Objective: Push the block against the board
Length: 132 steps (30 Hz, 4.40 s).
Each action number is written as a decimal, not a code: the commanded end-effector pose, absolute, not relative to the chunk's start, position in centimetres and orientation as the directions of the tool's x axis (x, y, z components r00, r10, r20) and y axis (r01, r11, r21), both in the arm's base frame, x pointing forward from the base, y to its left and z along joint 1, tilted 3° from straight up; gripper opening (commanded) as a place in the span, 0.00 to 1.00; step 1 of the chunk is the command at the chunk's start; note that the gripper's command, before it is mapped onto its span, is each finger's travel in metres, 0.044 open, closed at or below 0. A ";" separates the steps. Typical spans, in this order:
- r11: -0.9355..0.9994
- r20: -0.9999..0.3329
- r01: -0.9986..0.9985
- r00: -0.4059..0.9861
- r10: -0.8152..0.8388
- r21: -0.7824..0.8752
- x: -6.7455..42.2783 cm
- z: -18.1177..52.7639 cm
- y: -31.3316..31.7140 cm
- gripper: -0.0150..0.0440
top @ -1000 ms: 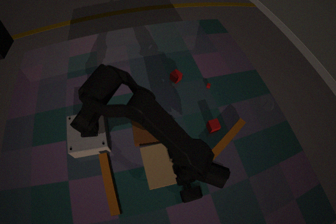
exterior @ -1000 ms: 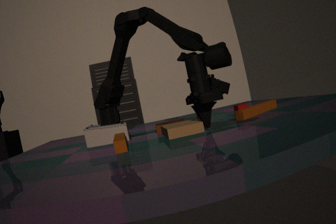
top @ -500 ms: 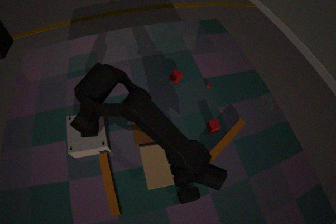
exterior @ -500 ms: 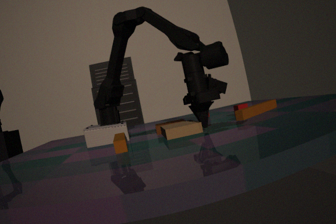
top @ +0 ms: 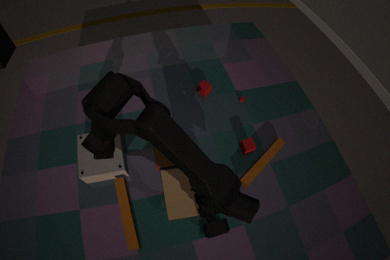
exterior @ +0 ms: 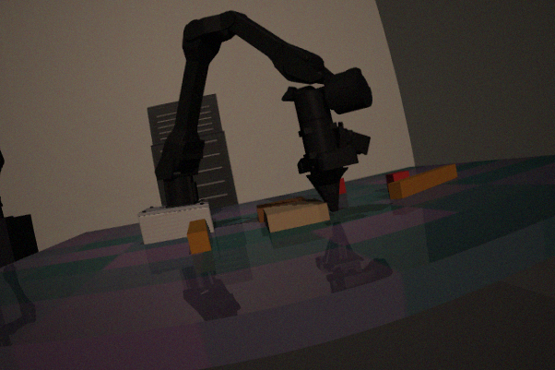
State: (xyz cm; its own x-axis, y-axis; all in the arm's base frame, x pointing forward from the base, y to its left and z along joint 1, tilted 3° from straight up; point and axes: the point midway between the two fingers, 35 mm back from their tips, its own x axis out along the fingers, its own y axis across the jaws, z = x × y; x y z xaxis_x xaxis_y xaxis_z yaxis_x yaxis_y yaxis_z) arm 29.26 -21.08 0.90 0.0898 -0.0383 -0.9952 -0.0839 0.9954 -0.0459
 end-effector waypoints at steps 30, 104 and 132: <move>0.996 -0.996 -0.085 0.081 -0.033 -0.040 32.9 1.0 -20.8 0.25; 1.000 -0.997 -0.008 0.076 -0.028 -0.028 27.9 0.2 -15.6 0.25; 1.000 -0.997 -0.008 0.077 -0.028 -0.029 29.0 0.4 -15.7 0.25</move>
State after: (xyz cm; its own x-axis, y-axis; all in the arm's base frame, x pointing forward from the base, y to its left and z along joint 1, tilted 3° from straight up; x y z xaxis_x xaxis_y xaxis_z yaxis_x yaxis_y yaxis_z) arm 28.43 -15.62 0.28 0.0768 -0.0245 -0.9967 -0.0112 0.9996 -0.0254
